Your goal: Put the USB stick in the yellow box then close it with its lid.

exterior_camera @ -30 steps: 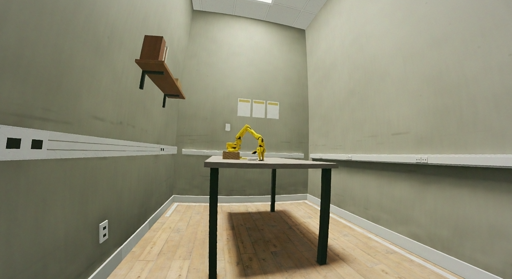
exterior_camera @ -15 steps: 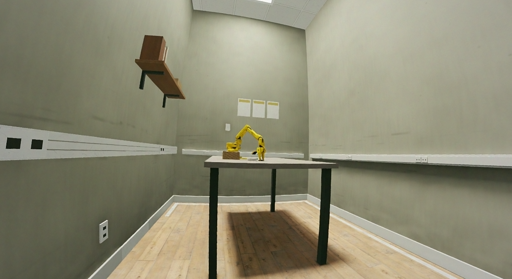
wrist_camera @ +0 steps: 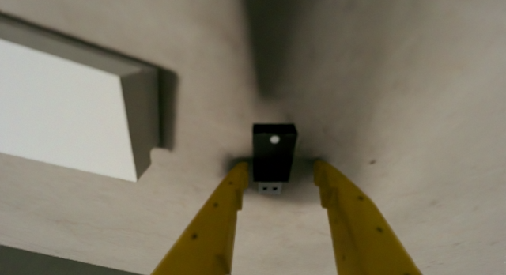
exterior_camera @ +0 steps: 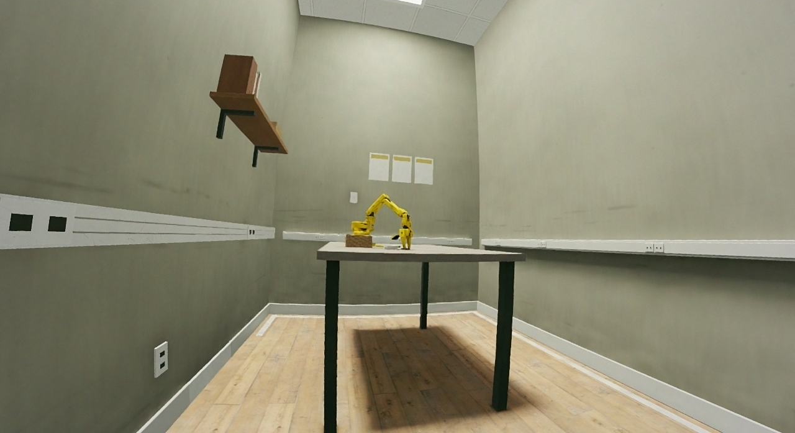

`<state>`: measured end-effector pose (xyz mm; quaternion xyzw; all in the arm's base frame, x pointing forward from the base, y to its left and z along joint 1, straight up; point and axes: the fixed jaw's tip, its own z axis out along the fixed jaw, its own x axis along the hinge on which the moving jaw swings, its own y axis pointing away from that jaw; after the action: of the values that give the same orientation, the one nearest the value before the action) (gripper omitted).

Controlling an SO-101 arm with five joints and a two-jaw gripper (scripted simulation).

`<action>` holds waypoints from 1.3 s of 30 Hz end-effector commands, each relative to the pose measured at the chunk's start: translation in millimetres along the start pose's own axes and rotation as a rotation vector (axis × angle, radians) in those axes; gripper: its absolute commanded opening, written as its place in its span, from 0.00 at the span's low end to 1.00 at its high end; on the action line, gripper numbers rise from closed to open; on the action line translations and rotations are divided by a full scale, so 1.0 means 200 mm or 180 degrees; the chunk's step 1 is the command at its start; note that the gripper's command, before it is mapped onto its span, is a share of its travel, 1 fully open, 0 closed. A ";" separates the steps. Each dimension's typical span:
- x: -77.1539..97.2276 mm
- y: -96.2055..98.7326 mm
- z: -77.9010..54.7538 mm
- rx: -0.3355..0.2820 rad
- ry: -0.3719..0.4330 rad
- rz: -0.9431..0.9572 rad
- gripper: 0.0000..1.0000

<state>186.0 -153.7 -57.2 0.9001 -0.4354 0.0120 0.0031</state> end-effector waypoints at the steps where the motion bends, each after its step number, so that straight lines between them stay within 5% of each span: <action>1: -0.02 -0.01 0.02 -0.0013 -0.0067 0.0010 0.20; 39: -0.02 -0.01 0.02 -0.0013 -0.0067 0.0010 0.08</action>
<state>186.2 -153.8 -57.2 0.9001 -0.4354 0.0122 0.0032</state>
